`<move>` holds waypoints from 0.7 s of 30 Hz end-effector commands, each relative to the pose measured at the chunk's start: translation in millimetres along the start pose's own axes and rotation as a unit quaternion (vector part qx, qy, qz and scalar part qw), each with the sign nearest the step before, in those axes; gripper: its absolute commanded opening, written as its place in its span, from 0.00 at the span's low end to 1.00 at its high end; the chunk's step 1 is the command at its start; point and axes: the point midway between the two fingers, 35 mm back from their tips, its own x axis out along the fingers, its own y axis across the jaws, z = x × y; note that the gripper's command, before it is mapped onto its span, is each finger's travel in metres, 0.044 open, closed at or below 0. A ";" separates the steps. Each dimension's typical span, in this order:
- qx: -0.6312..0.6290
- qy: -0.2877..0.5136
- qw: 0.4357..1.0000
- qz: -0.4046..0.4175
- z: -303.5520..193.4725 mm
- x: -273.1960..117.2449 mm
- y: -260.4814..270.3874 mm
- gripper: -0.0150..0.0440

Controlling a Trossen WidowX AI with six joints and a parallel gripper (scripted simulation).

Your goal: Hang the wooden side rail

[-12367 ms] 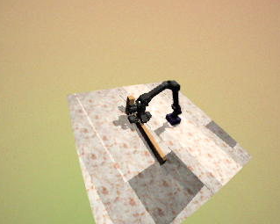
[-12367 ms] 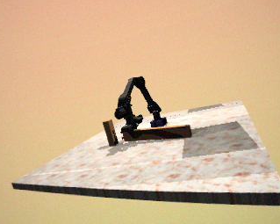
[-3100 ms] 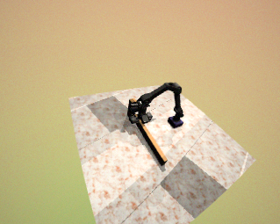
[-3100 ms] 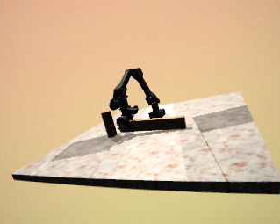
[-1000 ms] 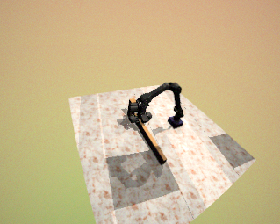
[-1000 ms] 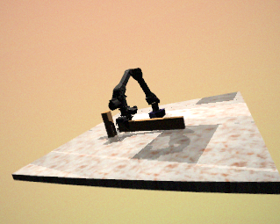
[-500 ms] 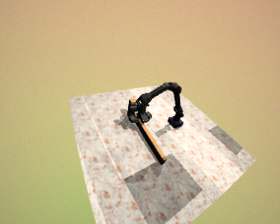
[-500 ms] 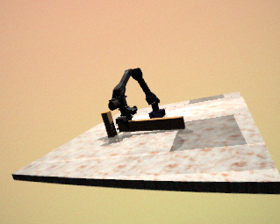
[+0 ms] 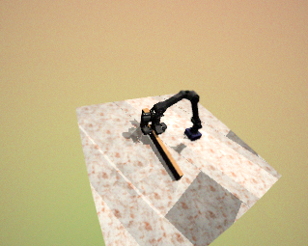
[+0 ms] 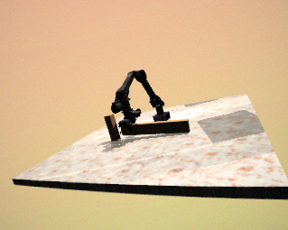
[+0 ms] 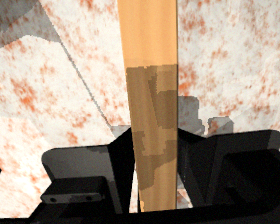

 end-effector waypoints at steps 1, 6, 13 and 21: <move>-0.002 0.001 1.000 -0.005 -1.4 -3.1 -3.1 0.25; -0.002 0.001 1.000 -0.005 -1.9 -2.9 -3.3 0.25; -0.002 0.001 1.000 -0.005 -2.7 -2.4 -2.5 0.25; -0.002 0.001 1.000 -0.004 -3.7 -1.6 -1.7 0.25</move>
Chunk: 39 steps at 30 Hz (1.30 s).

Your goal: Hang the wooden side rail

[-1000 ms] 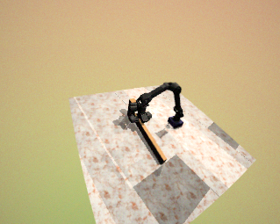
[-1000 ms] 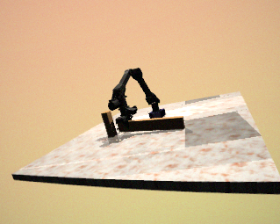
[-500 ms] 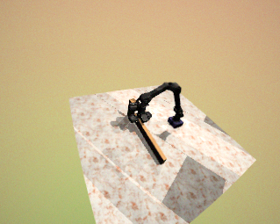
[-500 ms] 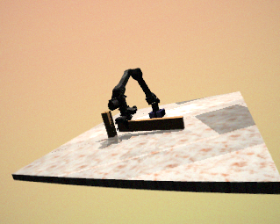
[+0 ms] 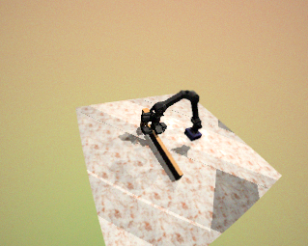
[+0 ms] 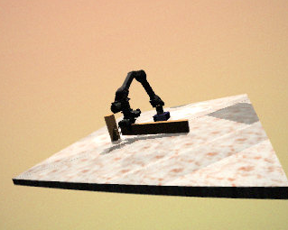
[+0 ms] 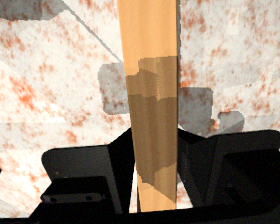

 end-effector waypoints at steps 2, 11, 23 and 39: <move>-0.002 0.001 1.000 -0.004 -1.6 -1.3 -1.1 0.25; -0.002 0.002 1.000 -0.004 -2.6 -0.9 -0.1 0.25; -0.002 0.002 1.000 -0.004 -3.6 -1.9 -0.7 0.25; -0.002 0.002 1.000 -0.004 -4.7 -3.1 -1.9 0.25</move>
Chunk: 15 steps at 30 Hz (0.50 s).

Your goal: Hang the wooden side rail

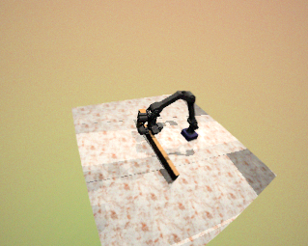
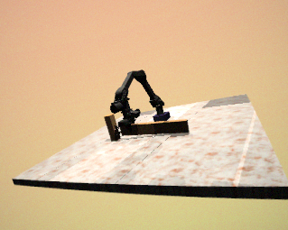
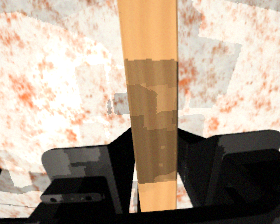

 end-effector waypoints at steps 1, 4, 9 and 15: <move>-0.002 0.002 1.000 -0.004 -1.4 -3.4 -2.7 0.25; -0.002 0.002 1.000 -0.004 -1.7 -3.4 -3.0 0.25; -0.002 0.002 1.000 -0.004 -2.3 -3.5 -3.6 0.25; -0.002 0.002 1.000 -0.004 -2.9 -3.5 -3.3 0.25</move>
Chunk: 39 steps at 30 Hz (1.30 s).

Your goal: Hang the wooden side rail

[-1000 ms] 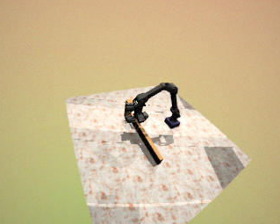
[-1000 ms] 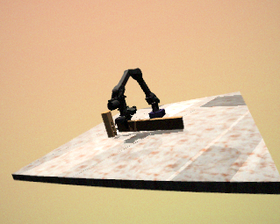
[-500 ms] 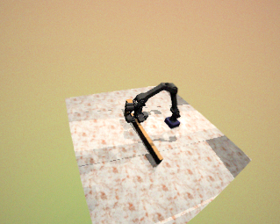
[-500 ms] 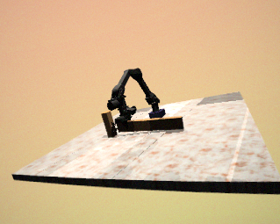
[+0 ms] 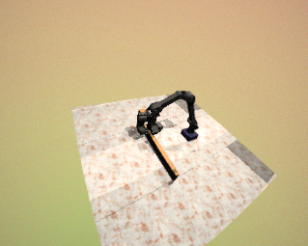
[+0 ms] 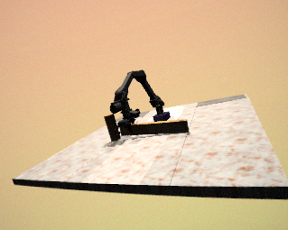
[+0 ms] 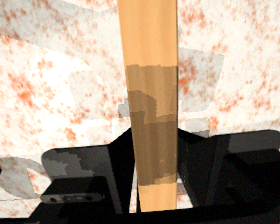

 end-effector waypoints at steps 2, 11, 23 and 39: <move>-0.001 0.002 1.000 -0.004 -1.7 -2.8 -2.1 0.25; -0.001 0.002 1.000 -0.004 -2.8 -1.8 -1.1 0.25; -0.001 0.002 1.000 -0.004 -4.1 -0.7 0.1 0.25; -0.001 0.002 1.000 -0.004 -5.4 -2.0 -0.7 0.25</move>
